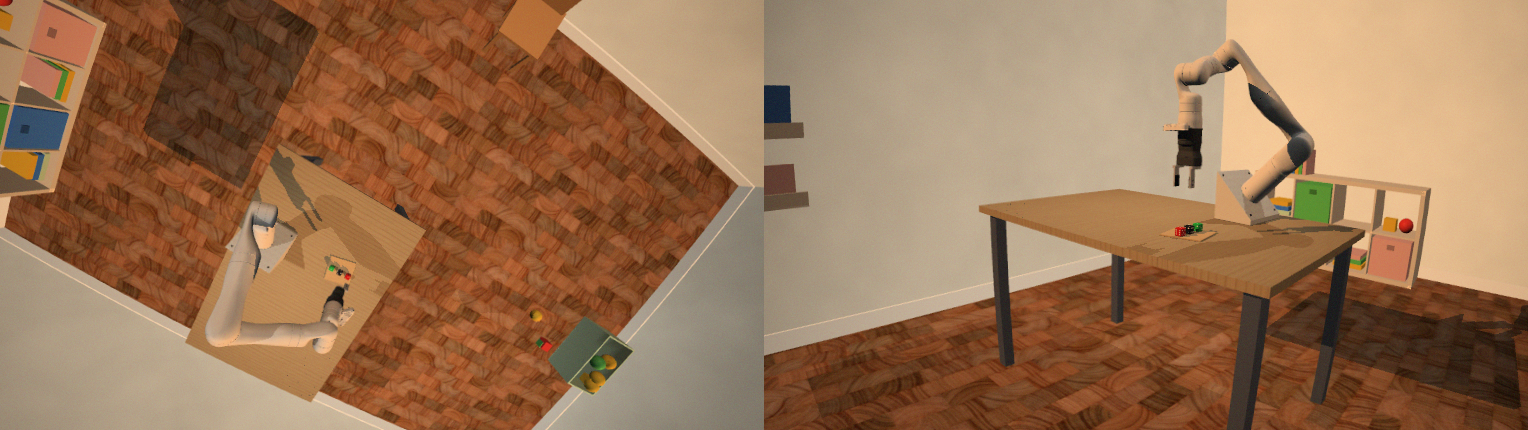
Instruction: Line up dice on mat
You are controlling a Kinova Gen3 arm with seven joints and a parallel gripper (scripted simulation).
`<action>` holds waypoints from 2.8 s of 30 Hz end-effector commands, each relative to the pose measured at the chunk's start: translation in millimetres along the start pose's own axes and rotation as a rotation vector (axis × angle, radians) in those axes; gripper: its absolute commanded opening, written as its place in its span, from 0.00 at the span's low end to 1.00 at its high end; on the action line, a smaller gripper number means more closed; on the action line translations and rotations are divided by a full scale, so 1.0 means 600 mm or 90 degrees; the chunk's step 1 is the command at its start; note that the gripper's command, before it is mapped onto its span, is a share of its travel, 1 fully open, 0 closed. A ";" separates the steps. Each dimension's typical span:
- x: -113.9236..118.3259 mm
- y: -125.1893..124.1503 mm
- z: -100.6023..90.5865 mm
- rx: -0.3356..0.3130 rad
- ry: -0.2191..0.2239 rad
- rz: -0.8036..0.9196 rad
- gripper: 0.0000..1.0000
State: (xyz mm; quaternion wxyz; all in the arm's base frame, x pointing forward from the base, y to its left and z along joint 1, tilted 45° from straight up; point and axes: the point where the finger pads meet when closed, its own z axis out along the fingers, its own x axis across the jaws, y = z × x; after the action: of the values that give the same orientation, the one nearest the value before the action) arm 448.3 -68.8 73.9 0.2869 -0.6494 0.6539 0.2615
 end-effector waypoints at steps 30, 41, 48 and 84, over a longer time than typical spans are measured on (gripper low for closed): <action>0.005 -0.005 -0.042 0.009 0.006 0.004 1.00; 0.005 -0.005 -0.042 0.009 0.006 0.004 1.00; 0.005 -0.005 -0.042 0.009 0.006 0.004 1.00; 0.005 -0.005 -0.042 0.009 0.006 0.004 1.00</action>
State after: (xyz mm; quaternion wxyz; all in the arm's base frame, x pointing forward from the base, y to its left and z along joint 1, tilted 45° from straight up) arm 449.9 -88.4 88.8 0.2876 -0.6467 0.6586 0.2556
